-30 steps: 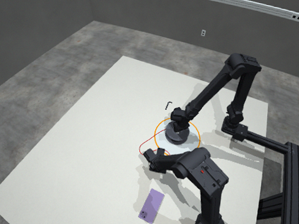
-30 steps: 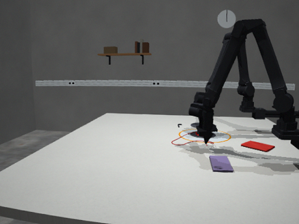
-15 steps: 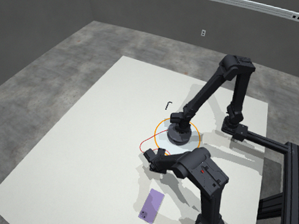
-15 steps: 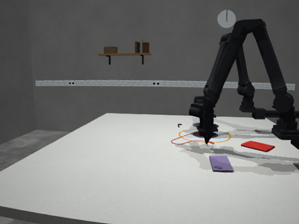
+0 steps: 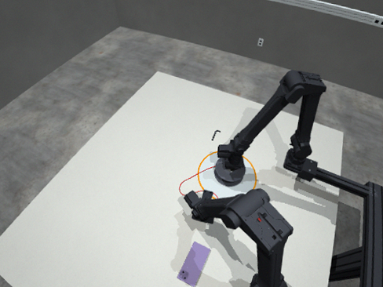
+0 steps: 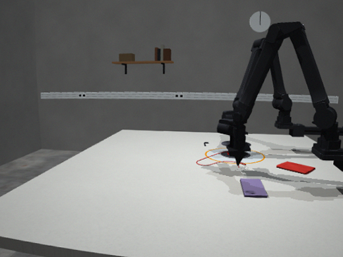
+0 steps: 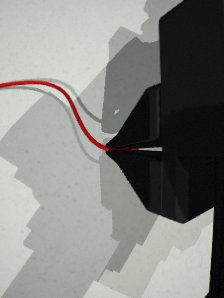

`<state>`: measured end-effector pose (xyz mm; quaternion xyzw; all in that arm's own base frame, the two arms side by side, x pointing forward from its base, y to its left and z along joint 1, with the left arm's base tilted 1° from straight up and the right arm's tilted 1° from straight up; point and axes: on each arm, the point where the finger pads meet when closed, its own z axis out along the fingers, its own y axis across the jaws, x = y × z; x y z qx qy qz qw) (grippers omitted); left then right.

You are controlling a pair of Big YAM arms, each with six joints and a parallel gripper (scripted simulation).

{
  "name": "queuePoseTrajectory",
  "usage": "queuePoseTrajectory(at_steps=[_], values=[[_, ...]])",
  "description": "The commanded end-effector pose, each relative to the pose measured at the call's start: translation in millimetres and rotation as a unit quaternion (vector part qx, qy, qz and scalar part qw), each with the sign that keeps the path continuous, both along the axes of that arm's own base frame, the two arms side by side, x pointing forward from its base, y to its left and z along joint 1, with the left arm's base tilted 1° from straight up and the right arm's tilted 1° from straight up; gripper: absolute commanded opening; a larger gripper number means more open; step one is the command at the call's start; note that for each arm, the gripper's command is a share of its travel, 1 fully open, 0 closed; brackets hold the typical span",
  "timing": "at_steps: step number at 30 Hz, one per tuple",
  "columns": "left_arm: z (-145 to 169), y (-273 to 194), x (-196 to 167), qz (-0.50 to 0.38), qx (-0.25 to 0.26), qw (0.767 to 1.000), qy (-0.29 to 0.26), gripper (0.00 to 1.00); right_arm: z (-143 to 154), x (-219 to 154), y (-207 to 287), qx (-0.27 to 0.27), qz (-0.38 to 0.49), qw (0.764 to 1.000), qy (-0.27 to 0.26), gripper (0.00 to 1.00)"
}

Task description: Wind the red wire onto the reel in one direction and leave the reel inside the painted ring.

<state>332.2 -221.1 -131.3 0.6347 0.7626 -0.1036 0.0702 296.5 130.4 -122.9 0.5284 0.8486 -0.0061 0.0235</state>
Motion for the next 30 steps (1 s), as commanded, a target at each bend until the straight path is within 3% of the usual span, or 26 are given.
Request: queuePoseTrajectory(at_steps=[1,4,5,13,19,21,22,27,30], values=[[6.1,-6.7,15.1,-0.007,-0.004,1.000,-0.011,0.00,-3.6,2.7,1.5,-0.001,0.173,0.985,0.004,0.00],[6.2,-7.0,16.0,-0.007,-0.004,1.000,-0.011,0.00,-3.6,2.7,1.5,-0.003,0.201,0.980,0.004,0.00],[6.4,-7.3,16.9,-0.007,-0.004,1.000,-0.011,0.00,-3.6,2.7,1.5,-0.007,0.269,0.963,0.004,0.00],[6.4,-8.1,20.0,-0.005,-0.004,1.000,-0.011,0.00,-2.6,3.0,2.5,-0.017,0.468,0.884,0.008,0.00],[6.4,-8.1,20.0,-0.005,-0.004,1.000,-0.011,0.00,8.9,7.1,11.8,-0.020,0.608,0.794,0.018,0.00],[6.4,-8.1,20.0,-0.005,-0.004,1.000,-0.011,0.00,8.9,7.1,11.8,-0.020,0.608,0.794,0.018,0.00],[6.4,-8.1,20.0,-0.005,-0.004,1.000,-0.011,0.00,10.5,8.5,12.8,-0.019,0.664,0.747,0.023,0.00],[6.4,-8.1,20.0,-0.005,-0.004,1.000,-0.011,0.00,14.5,15.7,14.7,-0.013,0.761,0.648,0.029,0.00],[5.4,-7.3,19.5,-0.005,-0.002,1.000,-0.010,0.00,14.5,15.7,14.7,-0.013,0.765,0.643,0.029,0.10]])
